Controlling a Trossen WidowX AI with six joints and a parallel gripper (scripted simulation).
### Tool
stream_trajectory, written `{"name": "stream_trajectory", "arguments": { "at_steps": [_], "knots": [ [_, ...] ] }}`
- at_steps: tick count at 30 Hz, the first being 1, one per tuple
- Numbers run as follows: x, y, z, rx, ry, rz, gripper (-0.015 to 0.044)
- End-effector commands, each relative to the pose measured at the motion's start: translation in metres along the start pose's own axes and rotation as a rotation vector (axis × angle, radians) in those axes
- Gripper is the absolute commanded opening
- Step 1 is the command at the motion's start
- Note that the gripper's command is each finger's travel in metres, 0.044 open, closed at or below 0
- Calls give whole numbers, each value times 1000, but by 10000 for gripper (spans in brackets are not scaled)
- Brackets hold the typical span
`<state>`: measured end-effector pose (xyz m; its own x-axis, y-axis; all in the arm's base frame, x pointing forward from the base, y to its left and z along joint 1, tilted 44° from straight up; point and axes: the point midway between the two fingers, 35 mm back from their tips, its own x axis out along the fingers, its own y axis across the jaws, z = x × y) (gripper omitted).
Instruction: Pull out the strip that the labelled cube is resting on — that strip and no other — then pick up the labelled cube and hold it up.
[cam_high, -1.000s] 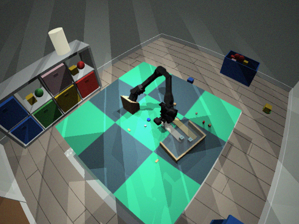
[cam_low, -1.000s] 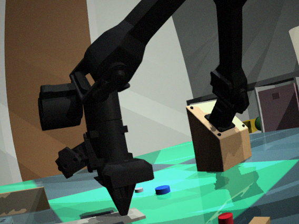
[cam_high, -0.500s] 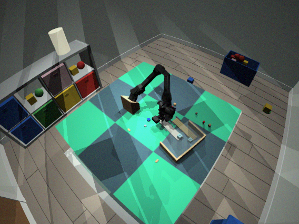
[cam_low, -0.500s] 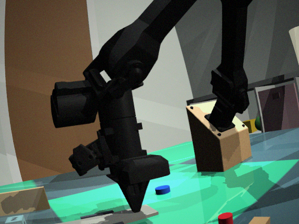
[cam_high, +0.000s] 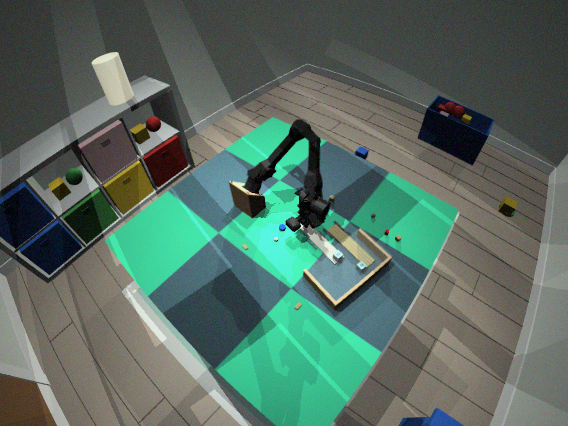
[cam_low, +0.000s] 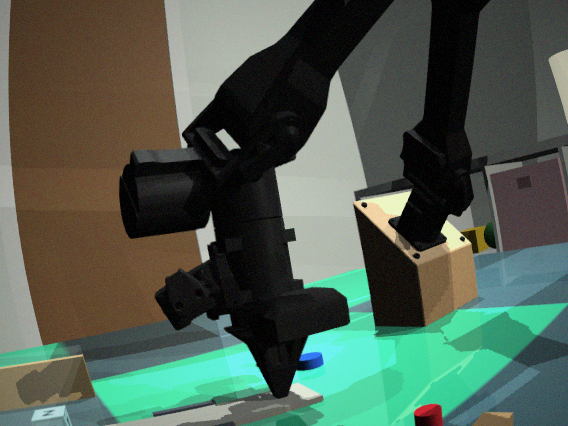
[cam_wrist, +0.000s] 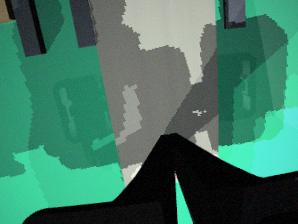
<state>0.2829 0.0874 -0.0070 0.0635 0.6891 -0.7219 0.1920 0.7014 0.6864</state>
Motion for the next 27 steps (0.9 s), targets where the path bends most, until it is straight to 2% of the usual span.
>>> {"name": "stream_trajectory", "arguments": {
  "at_steps": [1, 27],
  "knots": [
    [7, -1, -15, 12, 34, 1, 0],
    [6, -1, -53, 14, 35, 1, 0]
  ]
}}
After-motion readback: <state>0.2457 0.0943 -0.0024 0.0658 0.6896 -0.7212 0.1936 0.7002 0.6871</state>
